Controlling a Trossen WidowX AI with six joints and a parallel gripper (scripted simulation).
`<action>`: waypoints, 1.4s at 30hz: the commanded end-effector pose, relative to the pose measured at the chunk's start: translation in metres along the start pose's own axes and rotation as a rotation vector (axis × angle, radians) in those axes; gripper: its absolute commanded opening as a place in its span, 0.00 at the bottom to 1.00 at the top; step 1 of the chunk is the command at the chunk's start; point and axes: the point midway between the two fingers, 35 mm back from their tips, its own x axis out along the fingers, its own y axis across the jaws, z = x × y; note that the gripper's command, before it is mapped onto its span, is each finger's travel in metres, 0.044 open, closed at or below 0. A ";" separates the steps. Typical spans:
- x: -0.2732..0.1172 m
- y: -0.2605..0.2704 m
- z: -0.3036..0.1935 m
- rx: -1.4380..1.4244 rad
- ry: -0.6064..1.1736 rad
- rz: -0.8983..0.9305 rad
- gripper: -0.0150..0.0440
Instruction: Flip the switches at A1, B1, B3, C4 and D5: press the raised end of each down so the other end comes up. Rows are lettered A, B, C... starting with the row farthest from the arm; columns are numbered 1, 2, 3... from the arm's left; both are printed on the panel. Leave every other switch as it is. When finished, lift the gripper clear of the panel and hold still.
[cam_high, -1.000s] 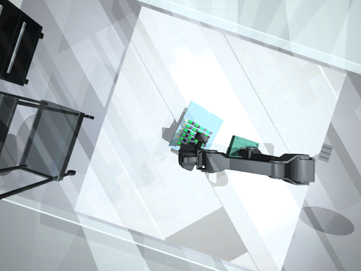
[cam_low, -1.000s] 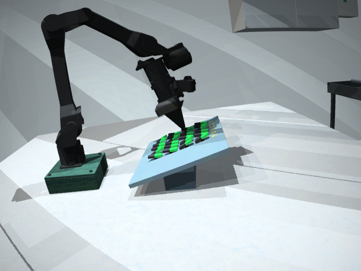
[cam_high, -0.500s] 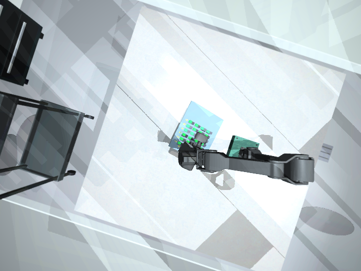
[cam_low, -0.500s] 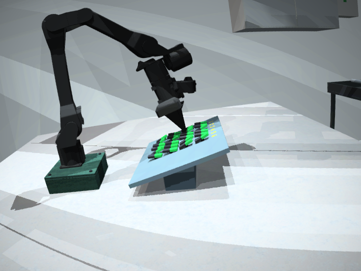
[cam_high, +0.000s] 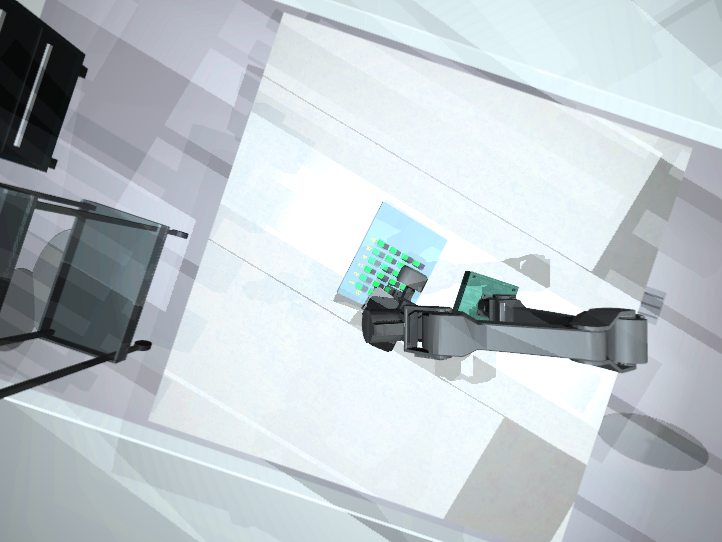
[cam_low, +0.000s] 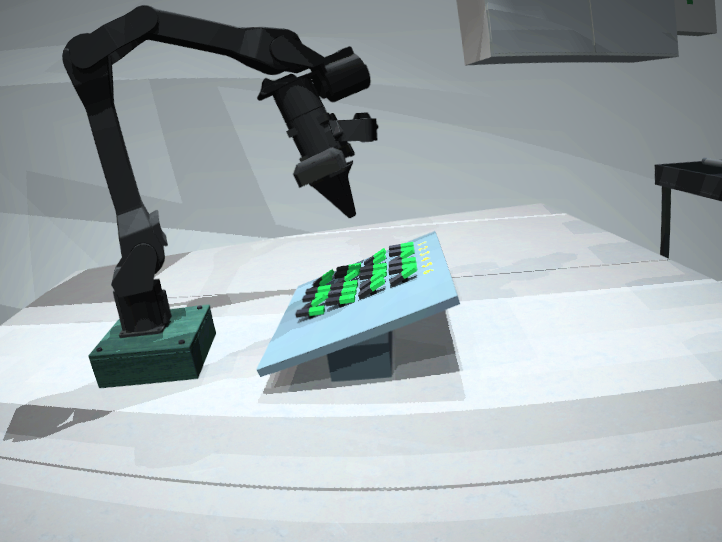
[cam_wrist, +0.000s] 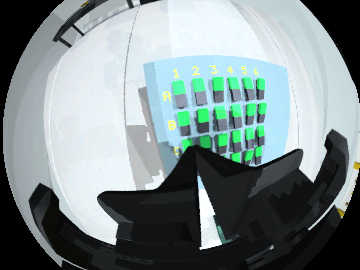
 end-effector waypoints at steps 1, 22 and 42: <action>-0.002 -0.019 -0.002 0.000 0.013 -0.004 0.25; 0.041 -0.052 -0.004 -0.001 -0.015 -0.007 0.25; 0.057 -0.052 -0.004 -0.001 -0.015 -0.007 0.25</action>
